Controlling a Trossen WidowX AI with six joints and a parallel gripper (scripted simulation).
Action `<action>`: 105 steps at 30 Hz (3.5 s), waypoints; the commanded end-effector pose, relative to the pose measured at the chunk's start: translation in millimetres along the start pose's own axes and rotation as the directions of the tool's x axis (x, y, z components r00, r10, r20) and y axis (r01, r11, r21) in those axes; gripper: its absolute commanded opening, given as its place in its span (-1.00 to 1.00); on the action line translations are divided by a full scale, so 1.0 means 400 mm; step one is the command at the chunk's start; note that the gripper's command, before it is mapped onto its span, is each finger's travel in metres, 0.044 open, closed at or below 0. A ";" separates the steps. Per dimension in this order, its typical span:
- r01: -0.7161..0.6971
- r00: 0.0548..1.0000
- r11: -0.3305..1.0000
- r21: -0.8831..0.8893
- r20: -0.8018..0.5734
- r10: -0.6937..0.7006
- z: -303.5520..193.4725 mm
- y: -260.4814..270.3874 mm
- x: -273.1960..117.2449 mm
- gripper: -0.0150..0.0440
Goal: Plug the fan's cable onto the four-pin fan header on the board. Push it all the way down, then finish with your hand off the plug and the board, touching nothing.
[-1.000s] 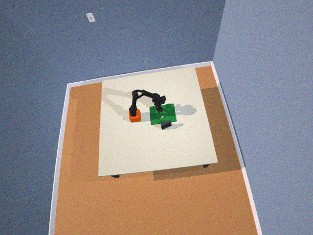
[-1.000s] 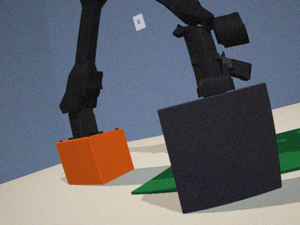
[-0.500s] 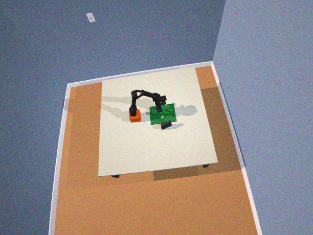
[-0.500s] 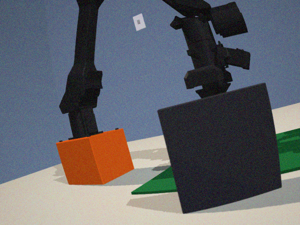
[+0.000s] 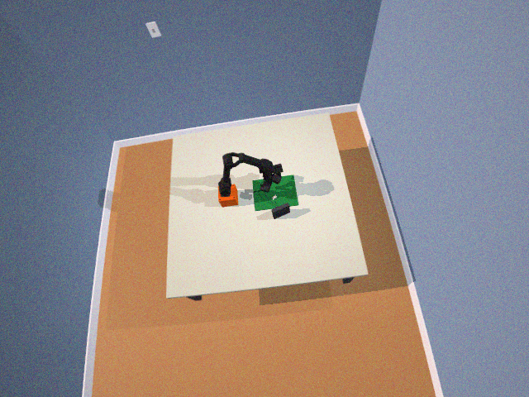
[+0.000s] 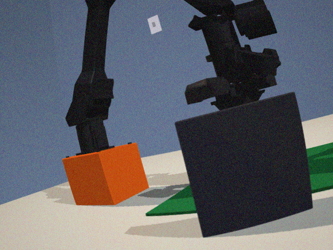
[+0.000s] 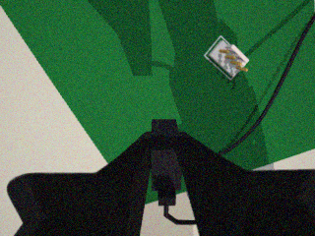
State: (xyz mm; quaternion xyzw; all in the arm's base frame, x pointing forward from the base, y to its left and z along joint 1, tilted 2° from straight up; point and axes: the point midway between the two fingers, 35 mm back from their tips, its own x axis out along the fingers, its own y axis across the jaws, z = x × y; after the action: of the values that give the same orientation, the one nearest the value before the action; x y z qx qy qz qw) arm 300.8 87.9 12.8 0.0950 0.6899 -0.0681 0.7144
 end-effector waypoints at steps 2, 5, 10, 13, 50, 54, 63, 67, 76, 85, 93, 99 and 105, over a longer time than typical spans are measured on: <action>-0.003 1.000 0.985 0.174 0.000 0.003 0.012 -0.009 -0.001 -0.49; -0.002 1.000 0.961 0.275 0.000 0.003 0.018 -0.015 -0.001 -0.49; -0.002 1.000 0.900 0.436 0.000 0.002 0.028 -0.026 -0.001 -0.49; -0.002 1.000 0.850 0.527 0.000 0.002 0.034 -0.033 -0.001 -0.49; -0.002 1.000 -0.259 0.966 0.002 -0.001 0.102 -0.123 0.000 -0.49; -0.003 1.000 -0.390 0.921 0.002 -0.001 0.108 -0.133 0.000 -0.49; -0.003 1.000 -0.612 0.791 0.003 -0.002 0.120 -0.153 0.003 -0.49; -0.003 1.000 -0.612 0.791 0.003 -0.002 0.120 -0.153 0.003 -0.49; -0.003 1.000 -0.622 0.783 0.002 -0.002 0.114 -0.163 -0.003 -0.49; -0.003 1.000 -0.618 0.786 0.002 -0.002 0.110 -0.166 -0.003 -0.49; -0.003 1.000 -0.613 0.790 0.002 -0.002 0.109 -0.166 0.052 -0.49; -0.003 1.000 -0.613 0.790 0.002 -0.002 0.109 -0.166 0.052 -0.49; -0.003 1.000 -0.613 0.790 0.002 -0.002 0.109 -0.166 0.052 -0.49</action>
State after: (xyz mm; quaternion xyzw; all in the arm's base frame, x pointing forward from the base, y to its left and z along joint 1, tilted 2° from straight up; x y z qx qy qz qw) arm 328.5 13.3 -9.1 0.6832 0.2391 -0.6509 0.2290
